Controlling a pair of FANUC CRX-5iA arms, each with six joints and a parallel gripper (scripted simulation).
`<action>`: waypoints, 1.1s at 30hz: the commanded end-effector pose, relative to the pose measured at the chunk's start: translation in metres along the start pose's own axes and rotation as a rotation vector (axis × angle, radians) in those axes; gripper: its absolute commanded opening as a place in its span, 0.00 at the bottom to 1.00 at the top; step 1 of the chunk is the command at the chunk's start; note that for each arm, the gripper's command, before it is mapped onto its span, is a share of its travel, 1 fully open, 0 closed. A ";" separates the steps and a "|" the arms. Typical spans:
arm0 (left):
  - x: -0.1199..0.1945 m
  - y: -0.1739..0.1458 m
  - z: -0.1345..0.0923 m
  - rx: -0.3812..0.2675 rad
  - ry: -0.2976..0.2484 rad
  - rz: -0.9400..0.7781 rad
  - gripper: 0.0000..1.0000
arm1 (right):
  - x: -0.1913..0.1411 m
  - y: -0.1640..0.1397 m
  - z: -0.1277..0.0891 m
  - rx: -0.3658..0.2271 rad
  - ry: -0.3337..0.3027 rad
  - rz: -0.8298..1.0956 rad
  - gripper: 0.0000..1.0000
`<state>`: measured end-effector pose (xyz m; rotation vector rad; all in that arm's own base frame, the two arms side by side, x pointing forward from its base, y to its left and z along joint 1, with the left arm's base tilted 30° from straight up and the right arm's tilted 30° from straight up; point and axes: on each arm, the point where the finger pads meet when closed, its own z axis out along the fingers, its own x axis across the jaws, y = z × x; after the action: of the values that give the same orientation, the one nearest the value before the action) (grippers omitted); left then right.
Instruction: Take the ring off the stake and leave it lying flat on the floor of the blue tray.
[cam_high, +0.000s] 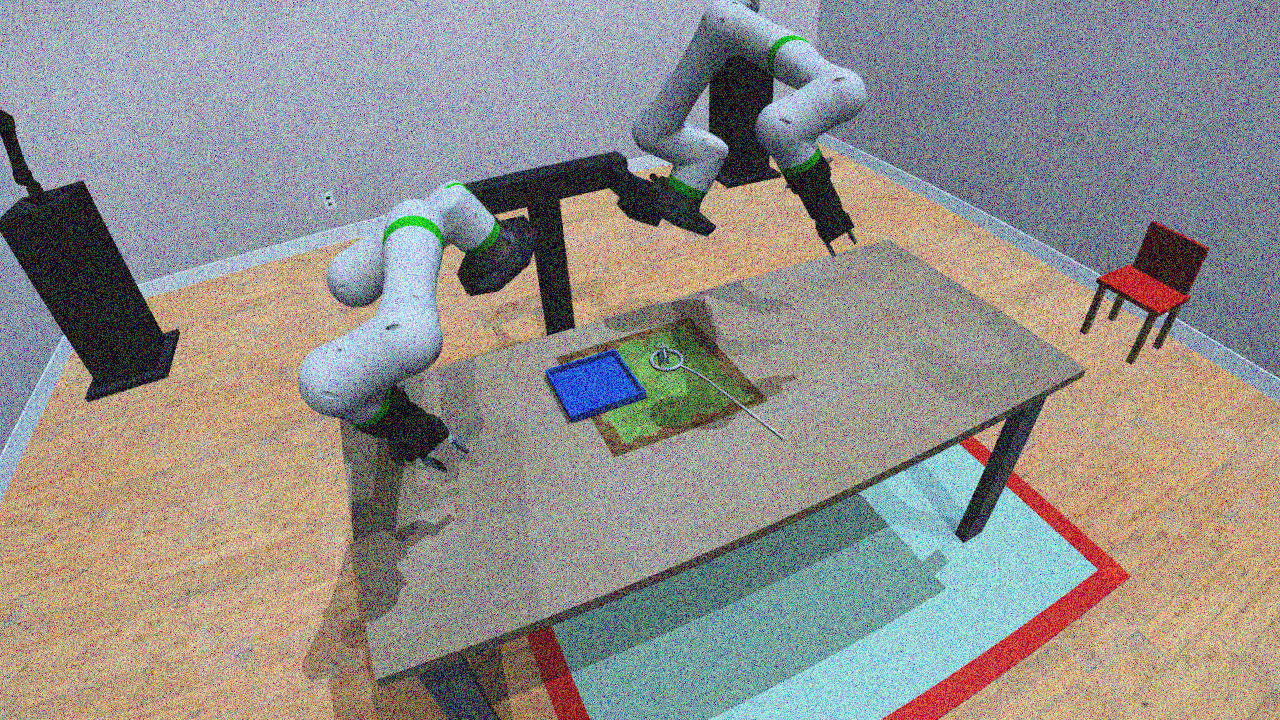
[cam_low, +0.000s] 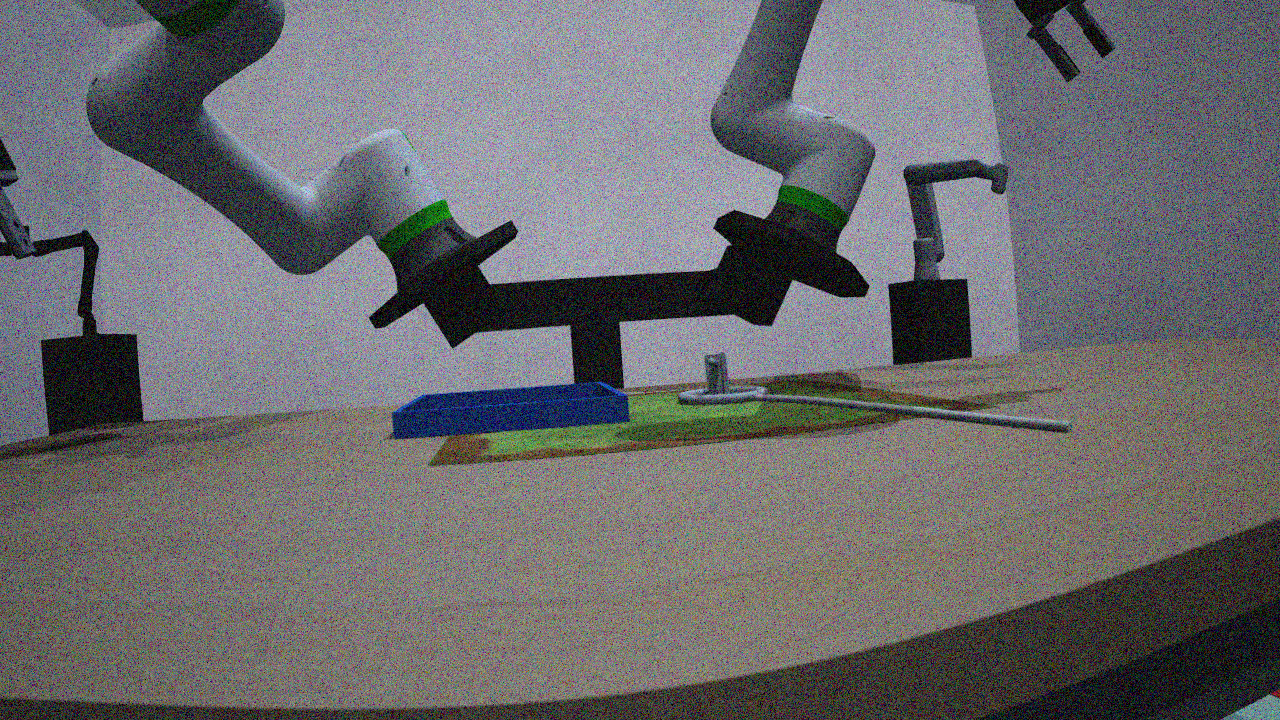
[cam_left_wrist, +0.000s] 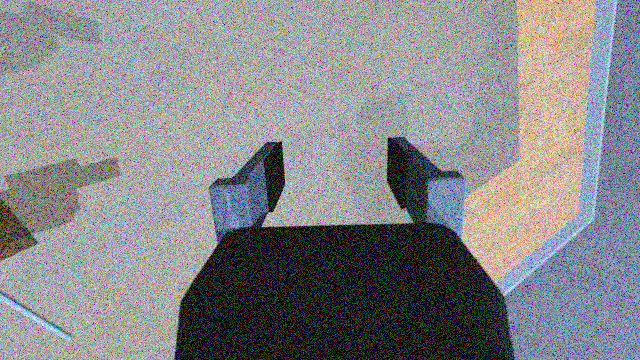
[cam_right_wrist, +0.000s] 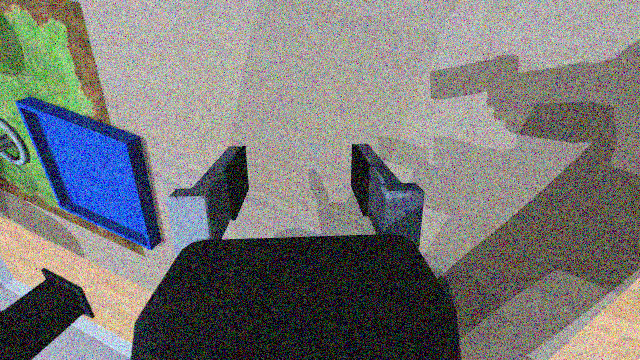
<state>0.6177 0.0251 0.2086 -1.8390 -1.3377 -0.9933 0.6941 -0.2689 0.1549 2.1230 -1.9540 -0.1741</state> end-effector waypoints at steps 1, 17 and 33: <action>0.001 0.000 -0.001 -0.002 0.000 -0.001 1.00 | 0.000 0.000 -0.002 0.002 0.001 0.000 1.00; 0.001 0.000 -0.001 -0.002 0.000 -0.001 1.00 | 0.000 0.000 -0.002 0.002 0.001 0.000 1.00; 0.029 -0.027 0.032 0.071 -0.053 -0.062 1.00 | -0.107 -0.053 0.044 -0.034 0.093 -0.388 1.00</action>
<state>0.6081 0.0586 0.2153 -1.8057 -1.4150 -0.9440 0.7143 -0.1999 0.1115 2.3211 -1.6347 -0.1999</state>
